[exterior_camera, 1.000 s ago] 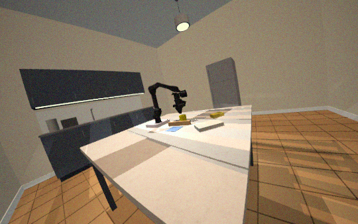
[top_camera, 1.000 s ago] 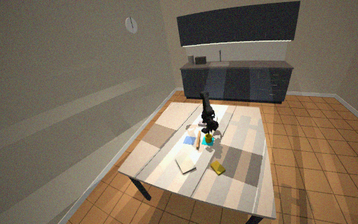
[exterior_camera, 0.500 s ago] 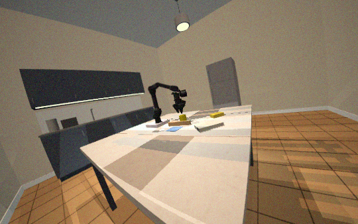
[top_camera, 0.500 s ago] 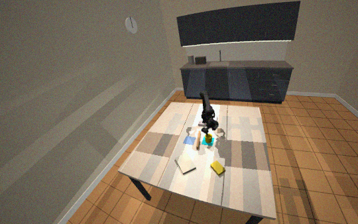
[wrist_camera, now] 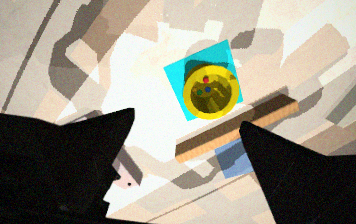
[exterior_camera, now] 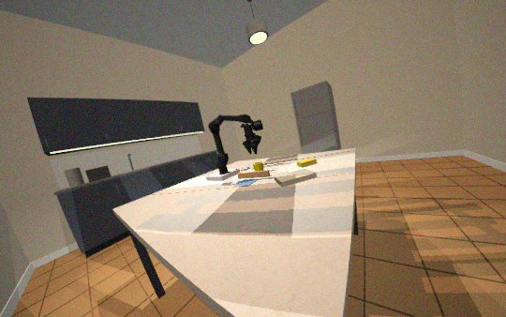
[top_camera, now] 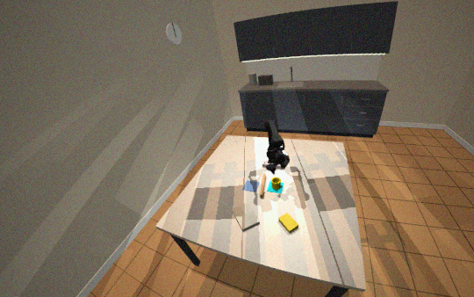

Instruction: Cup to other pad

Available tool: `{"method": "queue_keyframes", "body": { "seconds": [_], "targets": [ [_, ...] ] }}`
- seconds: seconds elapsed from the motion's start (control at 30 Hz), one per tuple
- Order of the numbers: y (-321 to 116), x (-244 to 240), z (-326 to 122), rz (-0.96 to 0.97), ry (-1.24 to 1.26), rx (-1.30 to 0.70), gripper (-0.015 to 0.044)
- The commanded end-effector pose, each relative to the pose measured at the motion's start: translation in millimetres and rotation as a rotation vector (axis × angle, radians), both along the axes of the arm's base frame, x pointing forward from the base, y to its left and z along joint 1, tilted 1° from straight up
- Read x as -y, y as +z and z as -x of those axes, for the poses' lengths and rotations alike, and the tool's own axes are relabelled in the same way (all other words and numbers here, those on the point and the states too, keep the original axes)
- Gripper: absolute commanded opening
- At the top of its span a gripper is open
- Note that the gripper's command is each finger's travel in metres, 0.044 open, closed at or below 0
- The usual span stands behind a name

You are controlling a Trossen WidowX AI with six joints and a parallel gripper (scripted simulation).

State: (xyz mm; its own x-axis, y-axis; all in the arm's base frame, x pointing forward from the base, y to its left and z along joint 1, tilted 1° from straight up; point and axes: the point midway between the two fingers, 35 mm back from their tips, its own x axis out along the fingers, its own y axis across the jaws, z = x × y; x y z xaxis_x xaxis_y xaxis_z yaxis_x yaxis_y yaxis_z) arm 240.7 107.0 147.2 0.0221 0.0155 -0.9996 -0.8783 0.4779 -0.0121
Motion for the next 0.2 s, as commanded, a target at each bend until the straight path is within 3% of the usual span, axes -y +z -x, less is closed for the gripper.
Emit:
{"method": "queue_keyframes", "body": {
  "seconds": [0.0,0.17],
  "targets": [
    [13.2,0.2,0.3,-0.001,-0.004,0.009,0.0440],
    [10.7,0.0,1.0,-0.002,0.000,0.005,0.0440]
  ]
}}
